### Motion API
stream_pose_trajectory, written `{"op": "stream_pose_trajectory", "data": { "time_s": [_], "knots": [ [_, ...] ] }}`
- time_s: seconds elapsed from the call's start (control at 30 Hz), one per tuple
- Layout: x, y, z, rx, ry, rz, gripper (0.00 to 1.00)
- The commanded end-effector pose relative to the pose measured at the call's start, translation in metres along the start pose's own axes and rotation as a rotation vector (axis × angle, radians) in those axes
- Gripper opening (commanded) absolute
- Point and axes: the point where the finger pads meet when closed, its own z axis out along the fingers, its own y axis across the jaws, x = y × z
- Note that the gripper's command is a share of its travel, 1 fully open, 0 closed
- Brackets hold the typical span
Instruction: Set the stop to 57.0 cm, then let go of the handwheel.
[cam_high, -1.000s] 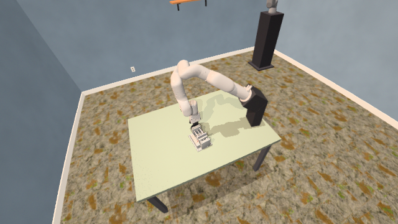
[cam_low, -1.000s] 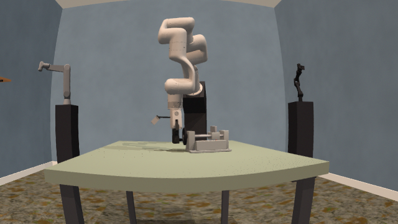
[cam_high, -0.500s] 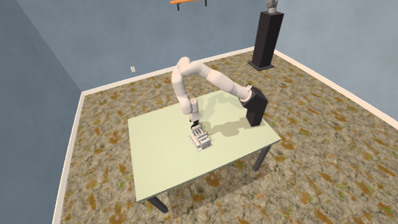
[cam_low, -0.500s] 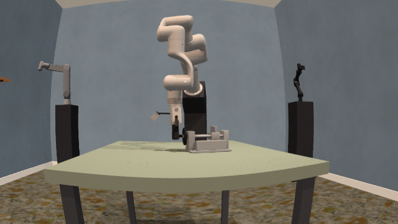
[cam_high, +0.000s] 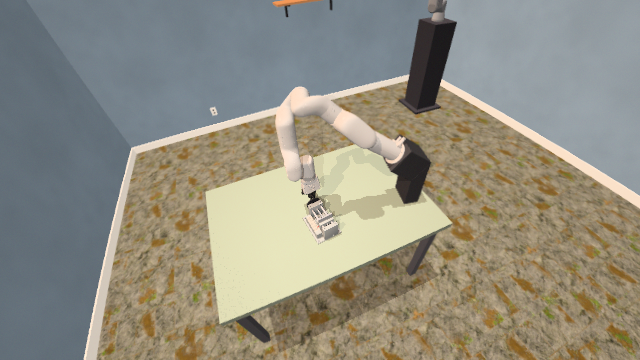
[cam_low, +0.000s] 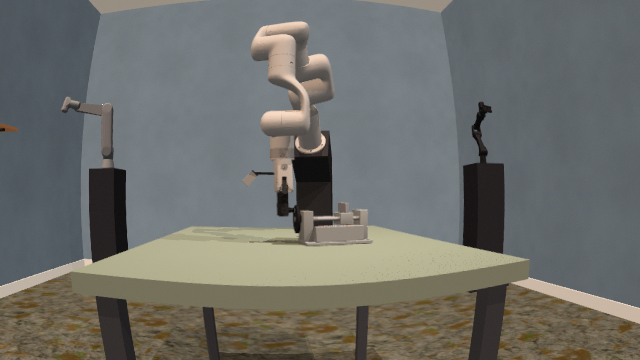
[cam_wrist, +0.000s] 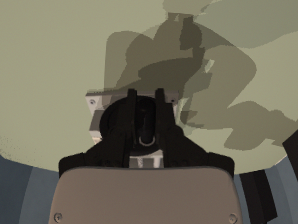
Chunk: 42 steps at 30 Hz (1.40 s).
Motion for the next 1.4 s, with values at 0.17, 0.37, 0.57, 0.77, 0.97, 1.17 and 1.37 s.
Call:
{"op": "stream_pose_trajectory", "data": {
  "time_s": [0.17, 0.37, 0.57, 0.77, 0.97, 1.17, 1.37],
  "knots": [
    [0.0, -0.037, 0.011, 0.015, 0.007, -0.003, 0.06],
    [0.0, -0.041, 0.019, 0.014, 0.006, -0.002, 0.06],
    [0.0, -0.042, 0.025, 0.014, 0.007, -0.002, 0.06],
    [0.0, -0.042, 0.028, 0.014, 0.007, -0.002, 0.06],
    [0.0, -0.042, 0.032, 0.015, 0.007, -0.003, 0.06],
    [0.0, -0.041, 0.036, 0.015, 0.007, -0.003, 0.06],
    [0.001, -0.04, 0.04, 0.015, 0.007, -0.003, 0.06]
  ]
}}
